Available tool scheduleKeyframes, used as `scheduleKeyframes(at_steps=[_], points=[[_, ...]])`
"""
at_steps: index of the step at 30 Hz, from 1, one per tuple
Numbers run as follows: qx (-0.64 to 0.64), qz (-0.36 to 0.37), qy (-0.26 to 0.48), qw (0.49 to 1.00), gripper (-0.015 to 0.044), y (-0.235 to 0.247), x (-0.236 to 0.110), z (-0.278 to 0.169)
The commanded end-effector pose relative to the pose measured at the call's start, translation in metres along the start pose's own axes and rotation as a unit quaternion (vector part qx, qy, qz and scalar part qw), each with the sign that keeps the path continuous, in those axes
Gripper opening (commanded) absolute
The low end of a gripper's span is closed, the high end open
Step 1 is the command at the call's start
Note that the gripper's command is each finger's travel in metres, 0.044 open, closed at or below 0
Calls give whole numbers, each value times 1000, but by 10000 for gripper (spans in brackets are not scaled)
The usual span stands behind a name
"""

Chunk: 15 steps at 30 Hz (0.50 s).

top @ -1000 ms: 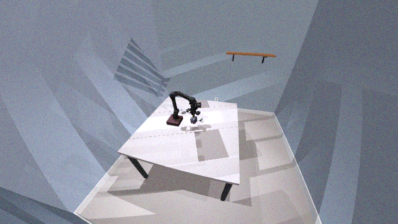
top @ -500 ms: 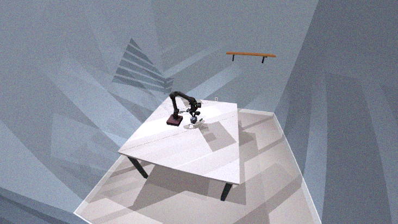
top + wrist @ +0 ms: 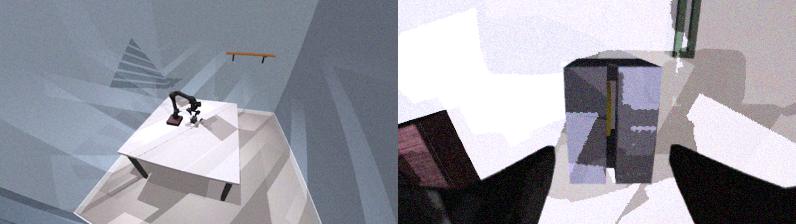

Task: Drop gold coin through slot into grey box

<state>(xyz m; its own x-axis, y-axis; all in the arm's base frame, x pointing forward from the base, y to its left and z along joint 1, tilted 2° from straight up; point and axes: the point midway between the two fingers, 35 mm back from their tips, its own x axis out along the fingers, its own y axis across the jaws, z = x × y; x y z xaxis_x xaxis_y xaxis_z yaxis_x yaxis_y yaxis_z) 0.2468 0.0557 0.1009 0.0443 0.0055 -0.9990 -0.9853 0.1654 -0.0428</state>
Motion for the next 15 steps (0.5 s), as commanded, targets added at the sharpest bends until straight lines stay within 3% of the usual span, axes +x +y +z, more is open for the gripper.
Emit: scheduleKeyframes(at_steps=[1,3,5,15], points=[[0,-1,0,1000,397,0,-14,0],[0,0,0,1000,440,2,-38,-1],[0,1,0,1000,440,4,-48,-2],[0,1,0,1000,440,4,-48,-2]])
